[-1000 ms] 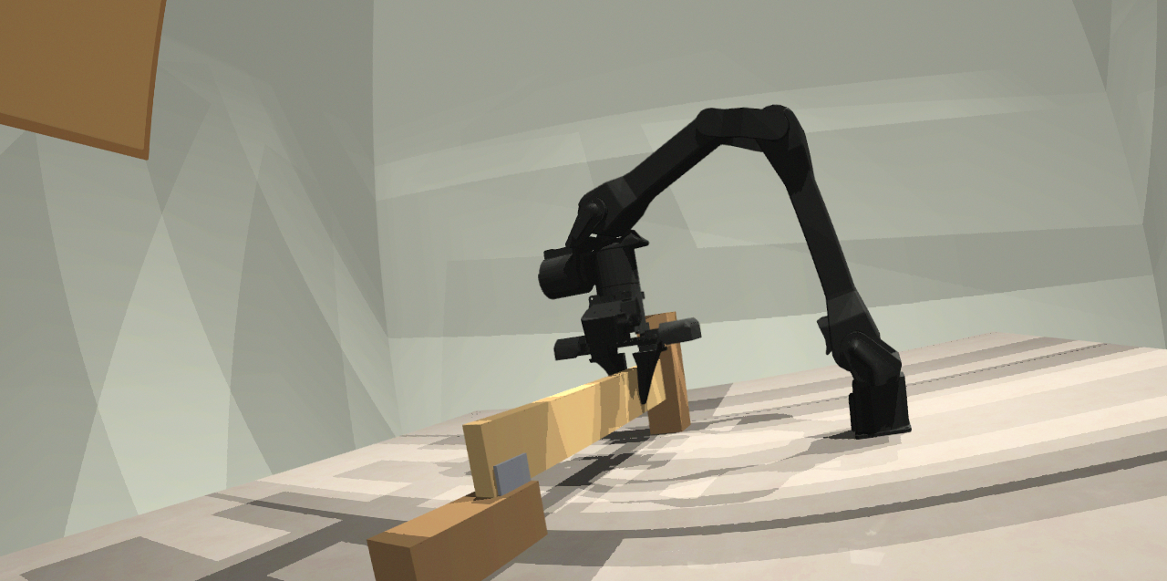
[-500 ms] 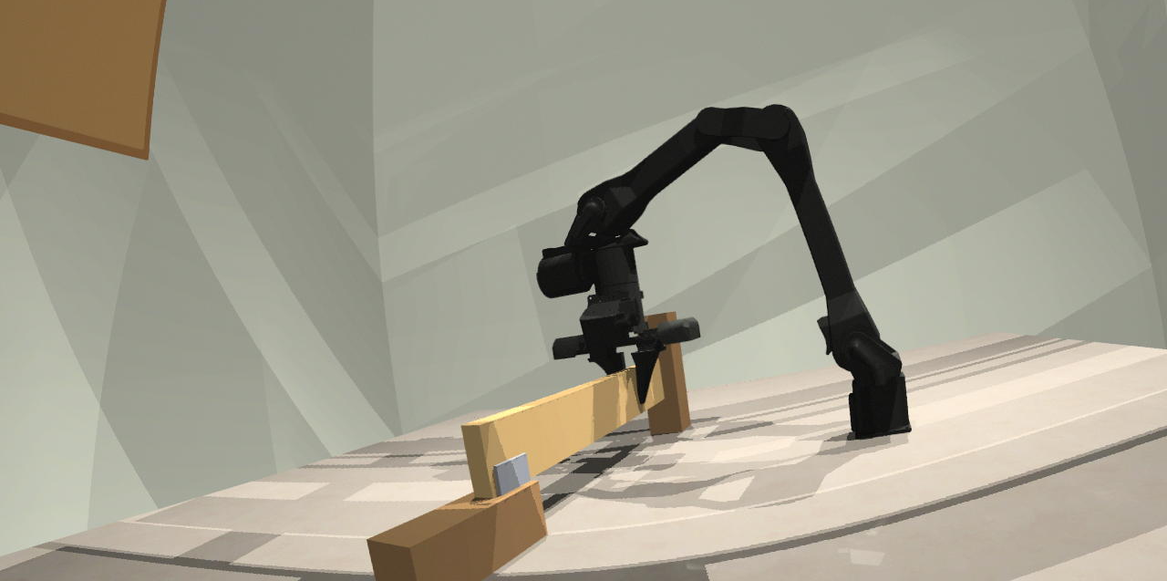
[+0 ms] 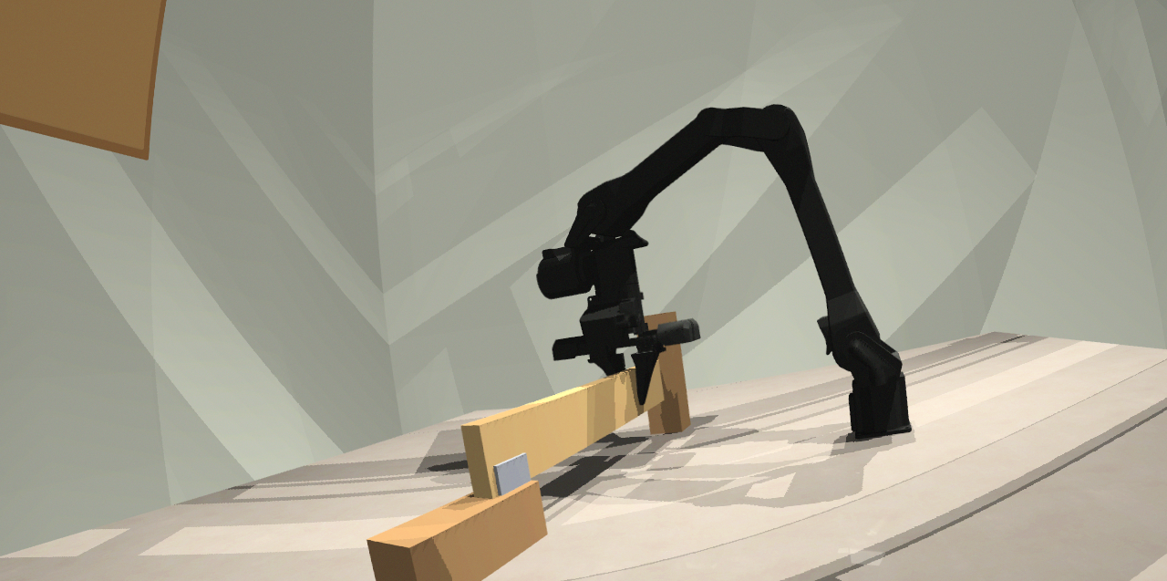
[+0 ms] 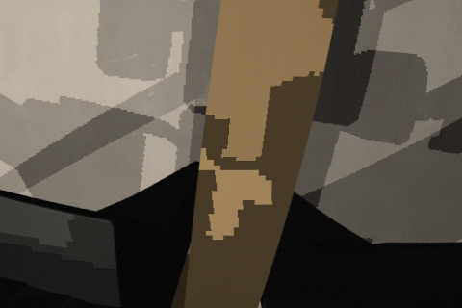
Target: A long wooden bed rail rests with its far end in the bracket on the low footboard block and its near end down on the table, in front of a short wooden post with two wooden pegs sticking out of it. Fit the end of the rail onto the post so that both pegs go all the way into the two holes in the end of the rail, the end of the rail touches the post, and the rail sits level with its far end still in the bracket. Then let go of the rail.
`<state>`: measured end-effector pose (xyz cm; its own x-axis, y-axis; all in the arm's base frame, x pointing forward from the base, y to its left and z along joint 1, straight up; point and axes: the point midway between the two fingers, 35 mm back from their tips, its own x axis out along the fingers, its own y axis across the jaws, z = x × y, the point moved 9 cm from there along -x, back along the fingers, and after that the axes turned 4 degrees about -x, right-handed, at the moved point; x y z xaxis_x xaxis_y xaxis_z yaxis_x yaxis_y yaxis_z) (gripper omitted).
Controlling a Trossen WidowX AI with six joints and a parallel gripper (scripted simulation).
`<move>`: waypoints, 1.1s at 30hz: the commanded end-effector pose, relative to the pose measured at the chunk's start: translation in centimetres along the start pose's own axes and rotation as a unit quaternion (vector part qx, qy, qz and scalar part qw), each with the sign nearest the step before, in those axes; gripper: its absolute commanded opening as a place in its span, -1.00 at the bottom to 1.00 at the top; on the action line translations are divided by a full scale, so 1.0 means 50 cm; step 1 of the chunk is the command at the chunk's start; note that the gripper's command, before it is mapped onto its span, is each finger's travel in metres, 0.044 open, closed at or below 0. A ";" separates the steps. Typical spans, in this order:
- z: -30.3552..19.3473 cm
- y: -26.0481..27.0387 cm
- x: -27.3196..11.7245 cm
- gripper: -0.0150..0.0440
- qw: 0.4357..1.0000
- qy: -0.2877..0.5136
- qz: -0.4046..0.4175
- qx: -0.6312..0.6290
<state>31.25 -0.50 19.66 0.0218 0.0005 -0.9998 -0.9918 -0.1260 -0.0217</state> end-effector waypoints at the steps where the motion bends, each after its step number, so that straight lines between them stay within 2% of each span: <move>1: -0.002 0.000 -0.001 -0.49 1.000 -0.001 -0.002 0.001; 33: -0.015 0.004 -0.008 -0.49 1.000 0.000 -0.002 0.001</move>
<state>31.23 -0.85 19.66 0.0210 0.0099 -0.9997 -0.9914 -0.1291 -0.0221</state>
